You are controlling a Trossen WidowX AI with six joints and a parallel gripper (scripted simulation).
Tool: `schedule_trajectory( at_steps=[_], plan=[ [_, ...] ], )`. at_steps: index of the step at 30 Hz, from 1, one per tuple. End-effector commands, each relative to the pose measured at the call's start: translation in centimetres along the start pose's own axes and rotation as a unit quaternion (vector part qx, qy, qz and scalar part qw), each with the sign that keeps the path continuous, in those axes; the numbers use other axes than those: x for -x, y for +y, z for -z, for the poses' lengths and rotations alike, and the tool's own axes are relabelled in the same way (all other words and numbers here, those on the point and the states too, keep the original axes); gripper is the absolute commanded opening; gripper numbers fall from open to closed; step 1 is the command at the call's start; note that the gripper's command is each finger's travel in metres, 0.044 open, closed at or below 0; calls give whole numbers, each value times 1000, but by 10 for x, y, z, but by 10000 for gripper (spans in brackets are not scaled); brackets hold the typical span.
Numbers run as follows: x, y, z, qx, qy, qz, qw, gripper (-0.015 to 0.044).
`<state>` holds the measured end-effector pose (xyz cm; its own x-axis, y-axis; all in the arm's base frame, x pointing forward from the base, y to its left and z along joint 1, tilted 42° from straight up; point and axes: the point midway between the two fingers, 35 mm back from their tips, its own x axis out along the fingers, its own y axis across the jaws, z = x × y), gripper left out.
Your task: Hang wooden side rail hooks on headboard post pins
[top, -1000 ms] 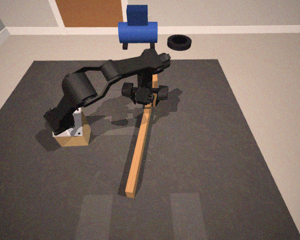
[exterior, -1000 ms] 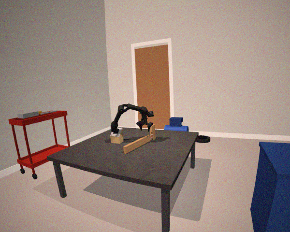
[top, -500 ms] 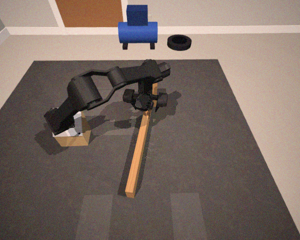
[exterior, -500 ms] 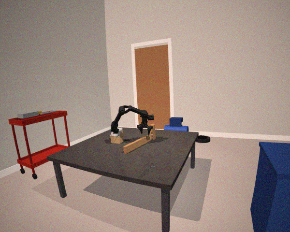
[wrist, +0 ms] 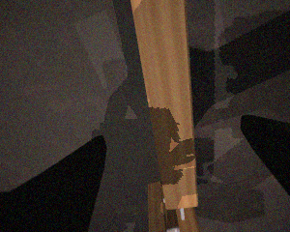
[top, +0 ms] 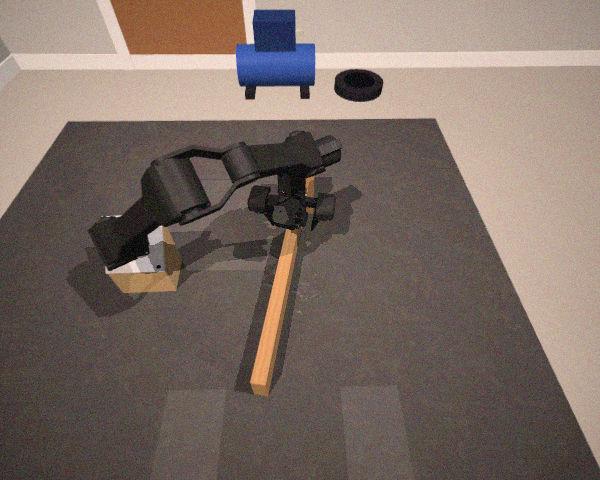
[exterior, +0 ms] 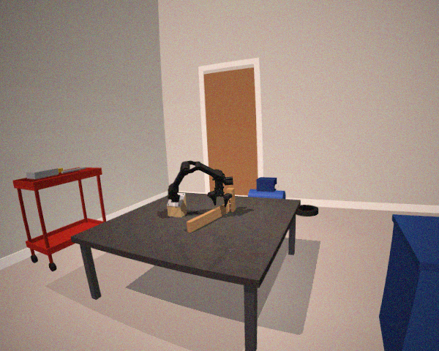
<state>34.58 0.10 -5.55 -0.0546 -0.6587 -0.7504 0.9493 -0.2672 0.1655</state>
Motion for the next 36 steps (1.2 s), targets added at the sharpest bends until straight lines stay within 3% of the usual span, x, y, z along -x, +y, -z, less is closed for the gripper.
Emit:
schedule_trajectory(
  at_steps=[1, 34, 36],
  plan=[
    [-8, -1, 0, 4, -3, 1, 1000, 440],
    [-57, -2, -2, 4, -5, 0, 1000, 440],
    [-57, -2, -2, 4, -5, 0, 1000, 387]
  ],
)
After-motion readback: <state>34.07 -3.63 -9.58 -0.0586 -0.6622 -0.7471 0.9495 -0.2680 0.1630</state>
